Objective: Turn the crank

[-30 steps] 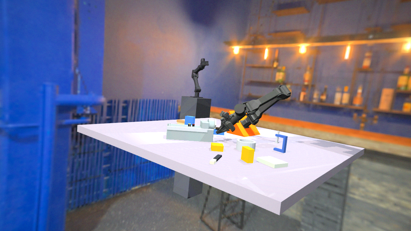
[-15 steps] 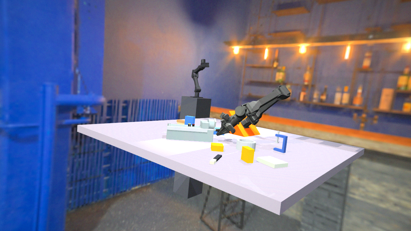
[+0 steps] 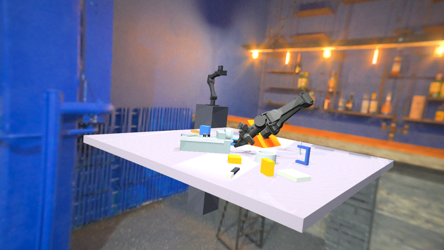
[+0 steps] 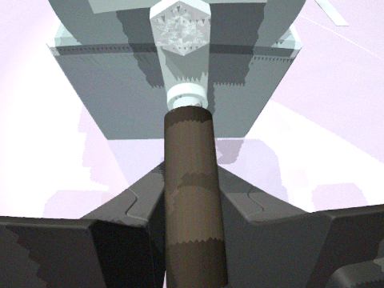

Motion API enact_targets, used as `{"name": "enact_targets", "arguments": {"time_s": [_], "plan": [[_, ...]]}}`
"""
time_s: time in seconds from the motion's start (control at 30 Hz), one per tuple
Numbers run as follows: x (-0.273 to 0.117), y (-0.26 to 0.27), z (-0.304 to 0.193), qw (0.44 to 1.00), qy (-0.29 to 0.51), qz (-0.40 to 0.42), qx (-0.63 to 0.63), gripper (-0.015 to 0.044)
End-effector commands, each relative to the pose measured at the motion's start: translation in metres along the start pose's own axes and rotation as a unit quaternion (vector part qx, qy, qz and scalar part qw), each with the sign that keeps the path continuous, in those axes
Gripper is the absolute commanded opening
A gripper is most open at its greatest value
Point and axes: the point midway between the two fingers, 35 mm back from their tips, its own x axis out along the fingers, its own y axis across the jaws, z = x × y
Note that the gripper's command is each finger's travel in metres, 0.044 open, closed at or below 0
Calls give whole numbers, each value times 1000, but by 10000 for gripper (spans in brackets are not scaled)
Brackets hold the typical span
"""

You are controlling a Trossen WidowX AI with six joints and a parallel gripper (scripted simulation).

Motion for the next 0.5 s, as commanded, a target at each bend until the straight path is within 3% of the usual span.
{"name": "enact_targets", "arguments": {"time_s": [0.0,0.47], "plan": [[0,9,-1,1000,1,9,-3,0],[0,13,0,1000,1,9,-3,0]]}}
